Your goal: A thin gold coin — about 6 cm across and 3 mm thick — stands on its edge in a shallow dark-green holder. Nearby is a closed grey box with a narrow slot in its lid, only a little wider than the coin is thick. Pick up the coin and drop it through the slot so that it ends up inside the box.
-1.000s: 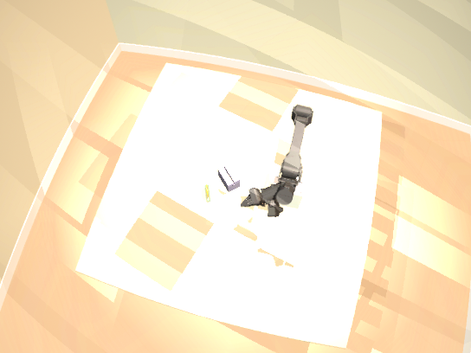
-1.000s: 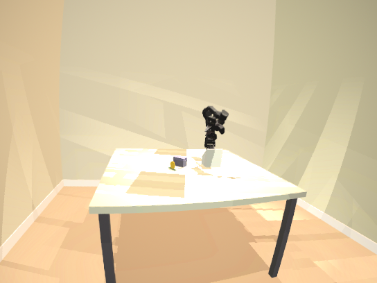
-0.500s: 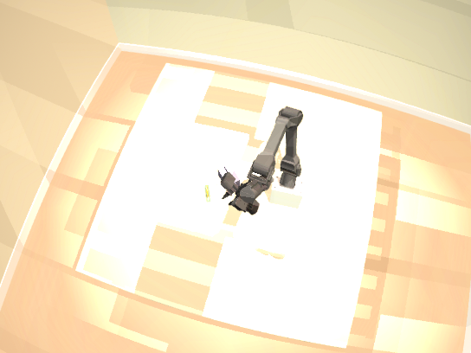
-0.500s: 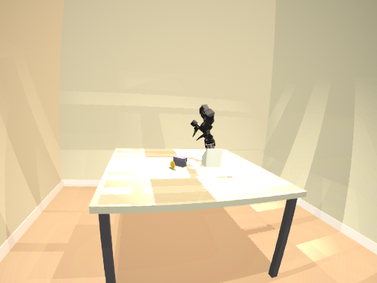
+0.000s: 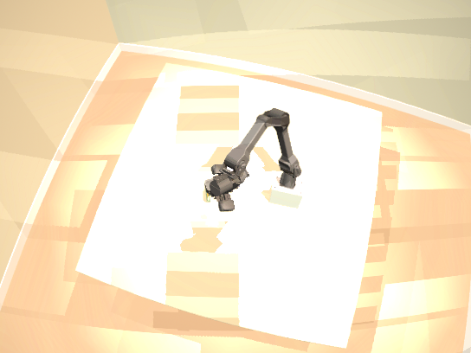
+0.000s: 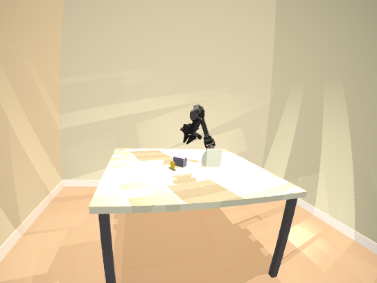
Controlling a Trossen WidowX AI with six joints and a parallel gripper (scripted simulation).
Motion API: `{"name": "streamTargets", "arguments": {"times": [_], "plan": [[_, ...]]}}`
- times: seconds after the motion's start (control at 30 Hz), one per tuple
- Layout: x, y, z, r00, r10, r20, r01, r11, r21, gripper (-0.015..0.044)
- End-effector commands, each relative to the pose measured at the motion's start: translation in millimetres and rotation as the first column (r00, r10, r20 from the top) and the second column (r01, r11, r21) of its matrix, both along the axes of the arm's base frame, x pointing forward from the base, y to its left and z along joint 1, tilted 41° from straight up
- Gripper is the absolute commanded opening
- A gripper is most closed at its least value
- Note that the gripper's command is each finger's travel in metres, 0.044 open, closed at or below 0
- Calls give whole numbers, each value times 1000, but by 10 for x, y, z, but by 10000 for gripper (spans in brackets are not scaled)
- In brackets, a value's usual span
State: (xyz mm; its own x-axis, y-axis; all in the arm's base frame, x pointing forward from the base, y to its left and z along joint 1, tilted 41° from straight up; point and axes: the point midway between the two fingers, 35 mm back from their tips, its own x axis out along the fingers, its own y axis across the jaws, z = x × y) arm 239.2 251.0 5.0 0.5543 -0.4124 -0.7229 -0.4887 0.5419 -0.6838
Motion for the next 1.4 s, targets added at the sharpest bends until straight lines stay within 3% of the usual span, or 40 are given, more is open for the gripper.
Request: {"name": "streamTargets", "arguments": {"times": [0.0, 0.27, 0.53, 1.07, 1.37], "plan": [[547, -387, -26, 753, -650, 104, 596, 740, 311, 161], [833, -719, -47, 380, -917, 121, 780, 388, 491, 161], [1040, -1080, -69, -53, -994, 97, 765, 22, 644, 161], [997, -1085, -84, -68, -993, 95, 761, 10, 649, 161], [1040, -1320, -358, -68, -993, 96, 761, 11, 649, 161]]}}
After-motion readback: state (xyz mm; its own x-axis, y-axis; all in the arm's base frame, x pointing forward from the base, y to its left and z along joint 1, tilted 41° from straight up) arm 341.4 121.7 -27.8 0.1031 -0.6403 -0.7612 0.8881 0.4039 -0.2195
